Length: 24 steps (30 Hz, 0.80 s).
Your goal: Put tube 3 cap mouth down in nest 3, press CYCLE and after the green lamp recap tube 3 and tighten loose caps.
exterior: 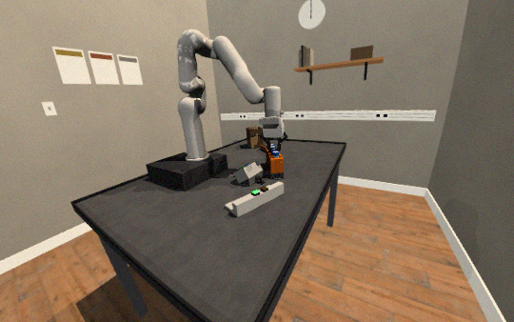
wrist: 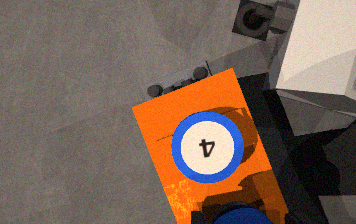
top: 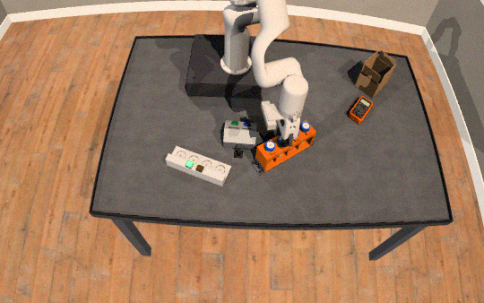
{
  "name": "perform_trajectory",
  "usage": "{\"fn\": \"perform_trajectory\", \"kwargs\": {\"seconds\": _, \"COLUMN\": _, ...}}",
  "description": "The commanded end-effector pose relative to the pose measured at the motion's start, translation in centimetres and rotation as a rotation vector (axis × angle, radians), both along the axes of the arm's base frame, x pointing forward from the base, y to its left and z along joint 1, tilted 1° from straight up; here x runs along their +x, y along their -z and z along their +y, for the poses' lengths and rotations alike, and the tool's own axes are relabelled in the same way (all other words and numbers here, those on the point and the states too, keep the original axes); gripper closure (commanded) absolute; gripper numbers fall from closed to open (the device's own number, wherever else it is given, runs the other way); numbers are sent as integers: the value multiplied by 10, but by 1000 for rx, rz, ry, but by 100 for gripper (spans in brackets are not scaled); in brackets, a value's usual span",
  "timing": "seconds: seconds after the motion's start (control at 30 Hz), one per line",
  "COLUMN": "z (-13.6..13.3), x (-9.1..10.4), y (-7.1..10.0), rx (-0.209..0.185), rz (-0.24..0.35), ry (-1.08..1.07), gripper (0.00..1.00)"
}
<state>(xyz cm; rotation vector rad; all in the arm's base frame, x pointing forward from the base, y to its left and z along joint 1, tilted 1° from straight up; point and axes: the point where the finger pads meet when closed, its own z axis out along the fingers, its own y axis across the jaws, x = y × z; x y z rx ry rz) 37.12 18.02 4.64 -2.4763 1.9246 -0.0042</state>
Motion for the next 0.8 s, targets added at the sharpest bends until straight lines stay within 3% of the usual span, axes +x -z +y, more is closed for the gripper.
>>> {"fn": "perform_trajectory", "kwargs": {"seconds": 0.0, "z": 1, "x": 2, "y": -11, "rx": -2, "rz": -7, "ry": 0, "gripper": 54}}
{"fn": "perform_trajectory", "kwargs": {"seconds": 0.43, "z": 1, "x": 1, "y": -44, "rx": -2, "rz": -7, "ry": 0, "gripper": 54}}
{"fn": "perform_trajectory", "kwargs": {"seconds": 0.53, "z": 1, "x": 1, "y": -45, "rx": -2, "rz": -7, "ry": 0, "gripper": 54}}
{"fn": "perform_trajectory", "kwargs": {"seconds": 0.77, "z": 41, "x": -27, "y": -45, "rx": -5, "rz": -8, "ry": -465, "gripper": 54}}
